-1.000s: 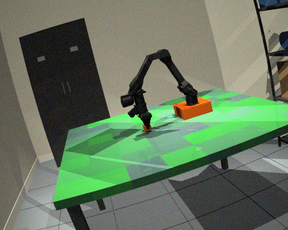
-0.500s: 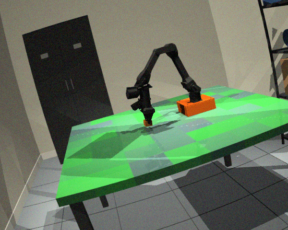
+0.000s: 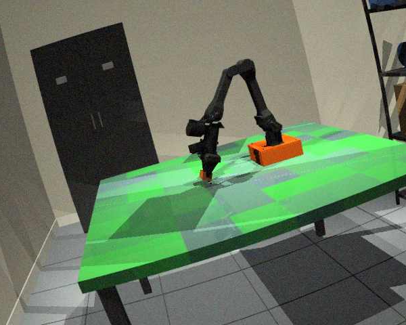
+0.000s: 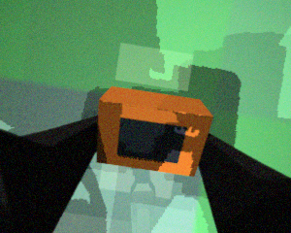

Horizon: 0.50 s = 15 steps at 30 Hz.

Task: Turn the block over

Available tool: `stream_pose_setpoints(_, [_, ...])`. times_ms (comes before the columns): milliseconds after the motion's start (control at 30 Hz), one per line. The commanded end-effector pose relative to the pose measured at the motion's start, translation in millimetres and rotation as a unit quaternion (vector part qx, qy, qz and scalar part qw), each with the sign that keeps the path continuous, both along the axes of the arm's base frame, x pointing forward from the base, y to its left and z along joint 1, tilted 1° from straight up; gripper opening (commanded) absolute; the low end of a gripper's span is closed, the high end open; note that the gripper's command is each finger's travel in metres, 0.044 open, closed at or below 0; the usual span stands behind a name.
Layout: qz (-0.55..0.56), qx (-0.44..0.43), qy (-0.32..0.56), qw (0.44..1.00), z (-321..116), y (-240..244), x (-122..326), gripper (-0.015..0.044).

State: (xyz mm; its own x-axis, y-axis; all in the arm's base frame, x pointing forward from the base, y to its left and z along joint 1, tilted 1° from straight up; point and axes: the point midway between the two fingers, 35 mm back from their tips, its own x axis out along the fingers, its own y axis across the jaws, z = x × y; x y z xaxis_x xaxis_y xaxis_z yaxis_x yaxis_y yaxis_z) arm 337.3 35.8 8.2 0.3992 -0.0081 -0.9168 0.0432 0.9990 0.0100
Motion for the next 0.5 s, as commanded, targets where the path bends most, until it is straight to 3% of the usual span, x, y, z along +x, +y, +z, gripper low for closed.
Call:
stream_pose_setpoints(0, [-0.003,-0.002,-0.029,1.000,0.1,-0.2,-2.4,0.0000])
stream_pose_setpoints(467, [-0.004,-0.004,-0.103,0.995,-3.8,0.2,-2.8,0.0000])
